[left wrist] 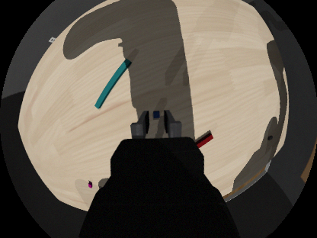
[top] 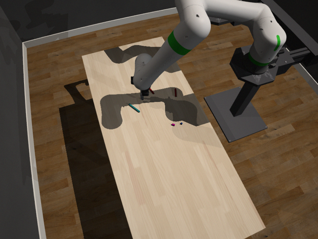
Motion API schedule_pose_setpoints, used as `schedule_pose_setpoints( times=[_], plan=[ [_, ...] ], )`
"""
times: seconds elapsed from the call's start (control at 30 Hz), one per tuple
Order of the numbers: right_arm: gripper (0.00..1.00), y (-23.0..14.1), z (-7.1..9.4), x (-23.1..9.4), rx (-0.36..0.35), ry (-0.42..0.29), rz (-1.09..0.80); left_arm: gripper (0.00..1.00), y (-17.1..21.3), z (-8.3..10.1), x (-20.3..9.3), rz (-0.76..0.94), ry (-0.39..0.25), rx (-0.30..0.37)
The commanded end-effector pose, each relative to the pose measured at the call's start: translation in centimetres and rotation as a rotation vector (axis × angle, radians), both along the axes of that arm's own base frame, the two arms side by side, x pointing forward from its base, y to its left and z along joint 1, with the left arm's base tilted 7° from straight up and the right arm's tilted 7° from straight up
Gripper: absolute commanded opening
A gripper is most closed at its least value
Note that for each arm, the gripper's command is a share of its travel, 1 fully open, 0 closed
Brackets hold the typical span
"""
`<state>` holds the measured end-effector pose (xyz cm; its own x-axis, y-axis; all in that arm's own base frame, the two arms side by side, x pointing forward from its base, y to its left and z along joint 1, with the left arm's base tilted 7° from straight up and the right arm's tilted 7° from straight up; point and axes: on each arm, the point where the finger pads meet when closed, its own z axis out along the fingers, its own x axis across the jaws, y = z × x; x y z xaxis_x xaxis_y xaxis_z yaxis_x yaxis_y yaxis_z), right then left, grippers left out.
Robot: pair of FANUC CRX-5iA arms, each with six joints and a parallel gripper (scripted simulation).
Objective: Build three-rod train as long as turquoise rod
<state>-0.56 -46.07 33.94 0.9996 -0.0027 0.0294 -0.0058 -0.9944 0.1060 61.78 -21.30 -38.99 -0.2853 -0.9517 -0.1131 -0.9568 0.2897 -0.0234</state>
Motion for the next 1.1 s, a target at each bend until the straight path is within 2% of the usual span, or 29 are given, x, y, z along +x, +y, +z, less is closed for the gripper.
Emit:
schedule_pose_setpoints(
  times=[0.0,0.2,0.27,0.43,0.6,0.63,1.07],
  plan=[
    [1.00,0.0,0.1,0.0,-0.002,0.000,0.000,0.54,-0.2,1.7,0.0,0.000,-0.002,-0.001],
    [1.00,0.0,0.1,0.0,-0.002,0.000,0.000,0.54,-0.5,4.9,-0.2,0.000,-0.002,-0.001],
    [1.00,0.0,0.1,0.0,-0.002,0.000,0.000,0.54,-0.5,4.9,-0.2,0.000,-0.002,-0.001],
    [1.00,0.0,0.1,0.0,-0.002,0.000,0.000,0.54,-0.7,6.5,-0.2,0.000,-0.002,-0.001],
    [1.00,0.0,0.1,0.0,-0.002,0.000,0.000,0.54,-0.7,6.8,-0.3,0.000,-0.002,-0.001],
    [1.00,0.0,0.1,0.0,-0.002,0.000,0.000,1.00,-0.7,6.8,-0.3,0.000,-0.002,-0.001],
    [1.00,0.0,0.1,0.0,-0.002,0.000,0.000,1.00,-0.7,6.8,-0.3,0.000,-0.002,-0.001]
  ],
)
